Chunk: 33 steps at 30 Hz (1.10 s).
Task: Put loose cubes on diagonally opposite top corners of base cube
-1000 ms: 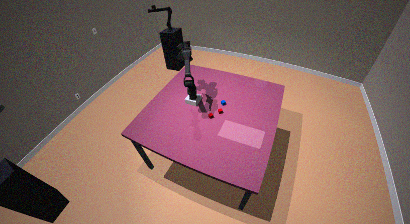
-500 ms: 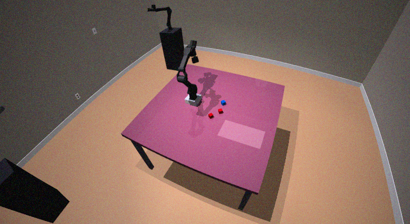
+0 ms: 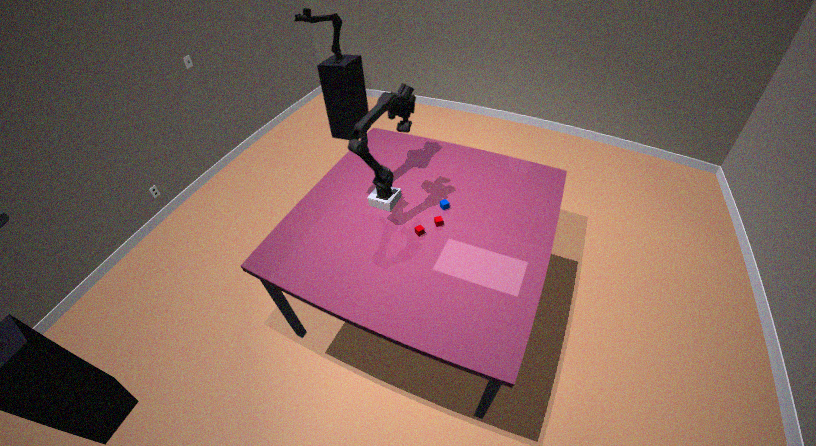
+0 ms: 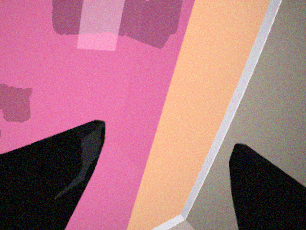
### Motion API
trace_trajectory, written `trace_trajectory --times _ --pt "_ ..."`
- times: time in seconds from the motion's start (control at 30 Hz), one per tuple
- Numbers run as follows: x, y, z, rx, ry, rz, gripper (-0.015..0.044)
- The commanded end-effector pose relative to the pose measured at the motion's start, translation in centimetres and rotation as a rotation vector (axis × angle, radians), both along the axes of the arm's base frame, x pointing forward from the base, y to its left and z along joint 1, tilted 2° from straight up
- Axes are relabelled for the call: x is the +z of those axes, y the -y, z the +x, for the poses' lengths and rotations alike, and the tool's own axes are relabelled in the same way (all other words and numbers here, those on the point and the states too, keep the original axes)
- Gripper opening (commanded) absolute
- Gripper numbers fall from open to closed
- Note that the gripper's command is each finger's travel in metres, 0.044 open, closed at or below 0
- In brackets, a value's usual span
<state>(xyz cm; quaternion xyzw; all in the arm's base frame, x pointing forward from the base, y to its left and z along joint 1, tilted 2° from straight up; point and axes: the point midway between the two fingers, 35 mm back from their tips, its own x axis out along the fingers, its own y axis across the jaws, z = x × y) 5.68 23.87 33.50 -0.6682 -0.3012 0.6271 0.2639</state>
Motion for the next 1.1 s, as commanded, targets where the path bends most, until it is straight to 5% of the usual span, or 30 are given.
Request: trace_trajectory --times 0.0,0.5,1.07 --pt "-1.5 0.0 2.8 -0.124 -0.029 -0.052 0.0265" --pt "-7.0 4.5 14.1 -0.646 -0.183 -0.207 0.0265" --pt "-13.5 16.1 22.3 -1.229 -0.424 -0.327 0.0265"
